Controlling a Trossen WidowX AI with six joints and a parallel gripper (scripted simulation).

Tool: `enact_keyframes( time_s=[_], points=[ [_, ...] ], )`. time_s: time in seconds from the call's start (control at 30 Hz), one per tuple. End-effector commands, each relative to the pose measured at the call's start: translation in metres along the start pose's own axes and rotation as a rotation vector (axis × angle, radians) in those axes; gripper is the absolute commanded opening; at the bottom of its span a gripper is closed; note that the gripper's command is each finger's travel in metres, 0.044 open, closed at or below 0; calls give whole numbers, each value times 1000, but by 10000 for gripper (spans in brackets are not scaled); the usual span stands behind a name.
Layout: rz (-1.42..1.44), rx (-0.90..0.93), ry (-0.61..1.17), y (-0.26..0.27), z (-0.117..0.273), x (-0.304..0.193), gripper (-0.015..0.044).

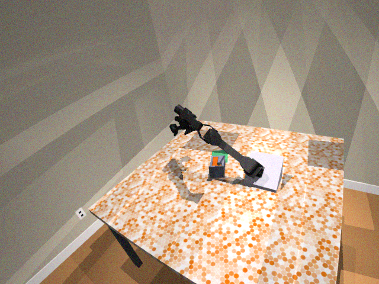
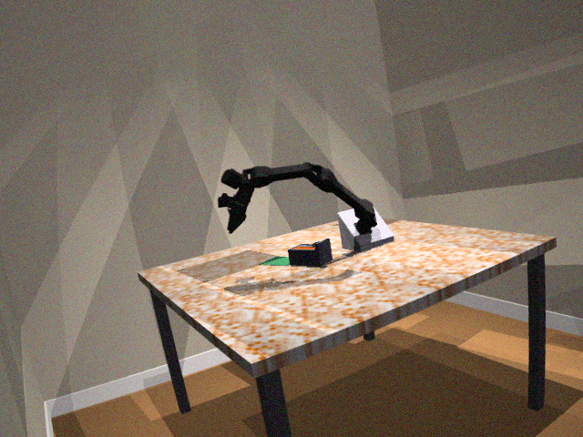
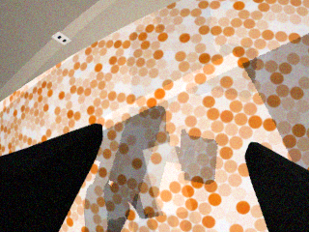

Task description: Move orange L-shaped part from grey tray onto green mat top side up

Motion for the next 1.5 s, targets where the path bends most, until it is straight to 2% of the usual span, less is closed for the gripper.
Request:
enact_keyframes(
  time_s=[0.0, 0.23, 0.27, 0.5, 0.83, 1.03, 1.3, 1.47],
  points=[
    [7, -3, 3, 0, 1, -1, 374],
    [222, -83, 128, 13, 32, -49, 190],
    [264, -92, 158, 15, 38, -59, 180],
    [562, -85, 391, 32, 81, -142, 180],
    [860, 79, 643, 50, 123, -244, 180],
    [865, 82, 646, 50, 121, -246, 180],
    [865, 85, 644, 38, 65, -285, 180],
    [865, 85, 644, 37, 63, -287, 180]
  ],
)
Point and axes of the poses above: the point midway between the two fingers, 35 mm back from their tips, its own z axis back along the fingers, its own y axis across the jaws, x = y × z, the point moved 9 cm from there along z, back along the fingers, and after that the axes turned 14 degrees about z, right-handed, at the moved point
